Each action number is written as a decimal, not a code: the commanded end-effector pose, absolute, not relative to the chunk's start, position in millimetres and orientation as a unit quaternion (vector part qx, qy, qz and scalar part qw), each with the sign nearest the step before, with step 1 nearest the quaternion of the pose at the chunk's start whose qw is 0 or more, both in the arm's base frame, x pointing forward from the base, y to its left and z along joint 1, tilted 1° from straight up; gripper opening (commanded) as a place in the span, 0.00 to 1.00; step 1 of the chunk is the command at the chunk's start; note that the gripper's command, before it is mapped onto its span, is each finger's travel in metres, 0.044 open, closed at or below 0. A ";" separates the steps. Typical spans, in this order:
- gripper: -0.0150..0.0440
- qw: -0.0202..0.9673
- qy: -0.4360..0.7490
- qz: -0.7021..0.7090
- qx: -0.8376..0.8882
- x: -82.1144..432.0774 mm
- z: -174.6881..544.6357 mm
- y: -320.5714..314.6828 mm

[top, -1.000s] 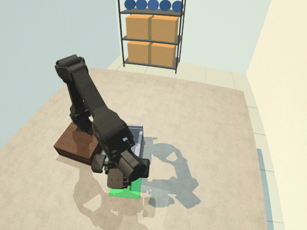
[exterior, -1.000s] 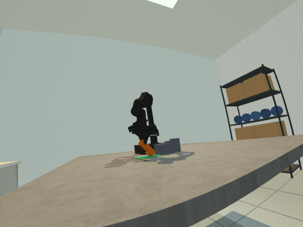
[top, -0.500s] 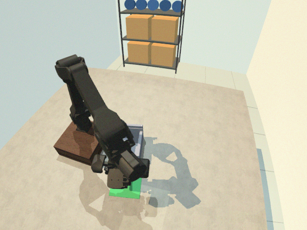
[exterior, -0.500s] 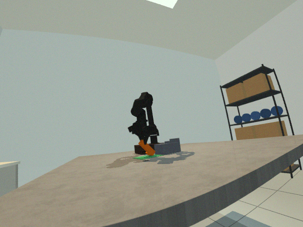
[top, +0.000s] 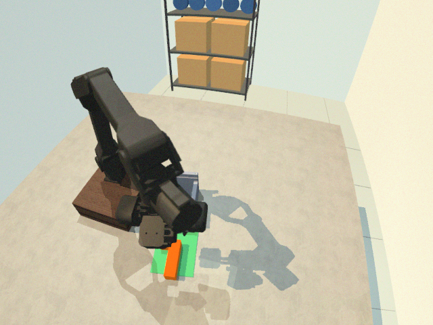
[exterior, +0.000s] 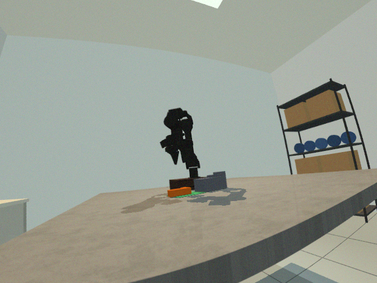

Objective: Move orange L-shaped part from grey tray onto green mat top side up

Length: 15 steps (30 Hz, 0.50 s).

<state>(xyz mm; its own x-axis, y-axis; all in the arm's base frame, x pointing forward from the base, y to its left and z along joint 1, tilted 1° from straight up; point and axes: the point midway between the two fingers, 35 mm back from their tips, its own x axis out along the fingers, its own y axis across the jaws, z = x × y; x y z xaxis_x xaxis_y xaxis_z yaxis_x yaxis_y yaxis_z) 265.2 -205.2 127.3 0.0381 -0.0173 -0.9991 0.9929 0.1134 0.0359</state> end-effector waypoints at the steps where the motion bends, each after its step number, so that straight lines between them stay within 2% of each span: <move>1: 0.93 0.543 0.515 -0.464 0.475 263.8 140.2 -203.7; 15: 0.93 0.546 0.508 -0.466 0.475 265.0 137.7 -205.1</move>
